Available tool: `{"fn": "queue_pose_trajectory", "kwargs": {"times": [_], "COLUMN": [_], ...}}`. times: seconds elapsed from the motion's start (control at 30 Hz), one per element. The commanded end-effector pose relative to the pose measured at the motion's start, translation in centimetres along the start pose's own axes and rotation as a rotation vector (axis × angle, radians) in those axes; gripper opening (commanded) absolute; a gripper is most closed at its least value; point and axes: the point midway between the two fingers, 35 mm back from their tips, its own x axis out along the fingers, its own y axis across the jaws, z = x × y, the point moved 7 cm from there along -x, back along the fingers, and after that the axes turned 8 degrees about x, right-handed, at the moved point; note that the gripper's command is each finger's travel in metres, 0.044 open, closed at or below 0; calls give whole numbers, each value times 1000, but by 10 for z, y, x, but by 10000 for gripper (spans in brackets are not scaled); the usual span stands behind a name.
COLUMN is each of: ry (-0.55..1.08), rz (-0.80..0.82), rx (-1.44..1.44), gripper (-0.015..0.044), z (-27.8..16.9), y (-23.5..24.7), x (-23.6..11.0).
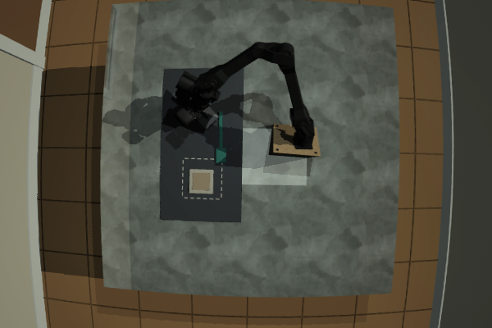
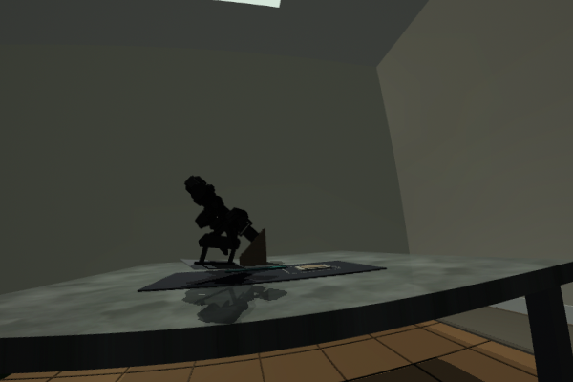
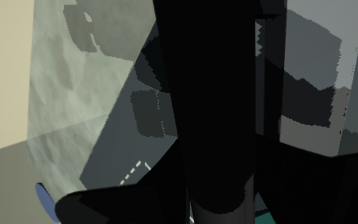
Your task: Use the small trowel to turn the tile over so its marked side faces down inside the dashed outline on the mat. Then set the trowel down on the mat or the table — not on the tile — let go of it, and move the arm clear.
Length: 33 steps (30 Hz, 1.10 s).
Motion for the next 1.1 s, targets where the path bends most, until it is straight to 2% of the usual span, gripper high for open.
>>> {"fn": "queue_pose_trajectory", "kwargs": {"times": [0.0, 0.53, 1.07], "ry": [56, 301, 539], "rz": [2, 25, 176], "rx": [-79, -320, -543], "gripper": [0, 0, 0], "z": [14, 59, 85], "y": [-7, -61, -119], "x": [-2, -22, -58]}}
